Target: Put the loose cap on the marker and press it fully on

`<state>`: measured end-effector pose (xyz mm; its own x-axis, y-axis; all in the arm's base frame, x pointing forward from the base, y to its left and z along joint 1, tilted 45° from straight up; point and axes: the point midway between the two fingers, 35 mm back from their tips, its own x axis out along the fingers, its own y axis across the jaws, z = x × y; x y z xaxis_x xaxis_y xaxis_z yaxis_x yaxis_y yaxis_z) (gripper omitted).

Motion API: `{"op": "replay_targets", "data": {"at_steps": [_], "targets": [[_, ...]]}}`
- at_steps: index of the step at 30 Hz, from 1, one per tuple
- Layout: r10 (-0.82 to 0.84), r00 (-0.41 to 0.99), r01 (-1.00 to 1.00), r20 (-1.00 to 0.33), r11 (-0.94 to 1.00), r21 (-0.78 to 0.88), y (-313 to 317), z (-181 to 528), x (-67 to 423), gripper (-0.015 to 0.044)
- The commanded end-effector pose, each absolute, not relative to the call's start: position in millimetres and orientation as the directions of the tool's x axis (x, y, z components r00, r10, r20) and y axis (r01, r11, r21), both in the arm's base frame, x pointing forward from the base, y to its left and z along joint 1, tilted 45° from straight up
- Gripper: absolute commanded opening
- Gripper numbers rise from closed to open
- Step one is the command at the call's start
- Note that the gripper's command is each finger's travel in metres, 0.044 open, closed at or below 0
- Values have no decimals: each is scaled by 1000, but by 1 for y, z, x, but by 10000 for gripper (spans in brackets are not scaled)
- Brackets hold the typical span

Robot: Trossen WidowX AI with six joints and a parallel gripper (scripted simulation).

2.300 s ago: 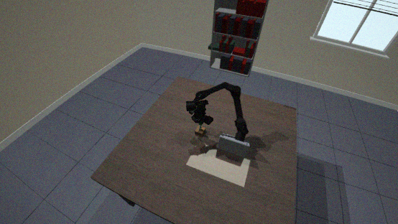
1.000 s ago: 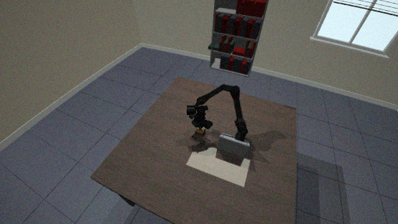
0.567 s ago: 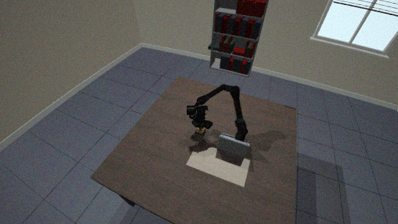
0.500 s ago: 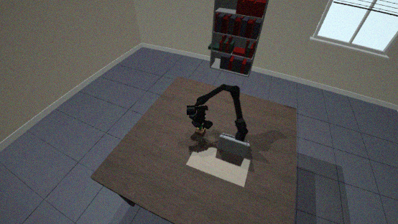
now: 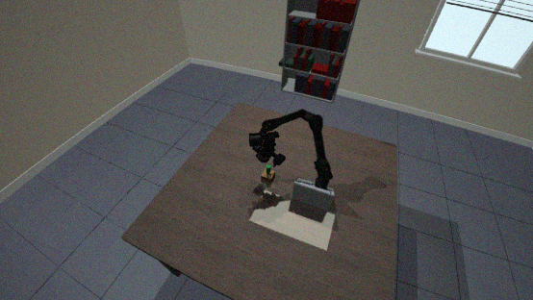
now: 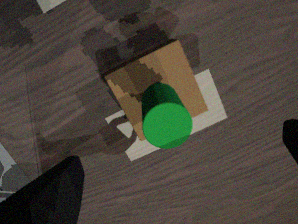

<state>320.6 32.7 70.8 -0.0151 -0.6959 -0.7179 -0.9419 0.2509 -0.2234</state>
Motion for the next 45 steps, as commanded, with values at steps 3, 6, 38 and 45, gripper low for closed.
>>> {"op": "replay_targets", "data": {"at_steps": [3, 6, 38, 45], "targets": [[-696, -28, -917, -717, 304, -259, 39, 79, 318, 387], [-697, -28, -772, -717, 470, -428, 37, 78, 318, 309], [-699, -26, 55, -714, 713, -699, 29, 69, 317, 0], [-699, -26, 55, -714, 712, -700, 22, 62, 317, 0]]}}
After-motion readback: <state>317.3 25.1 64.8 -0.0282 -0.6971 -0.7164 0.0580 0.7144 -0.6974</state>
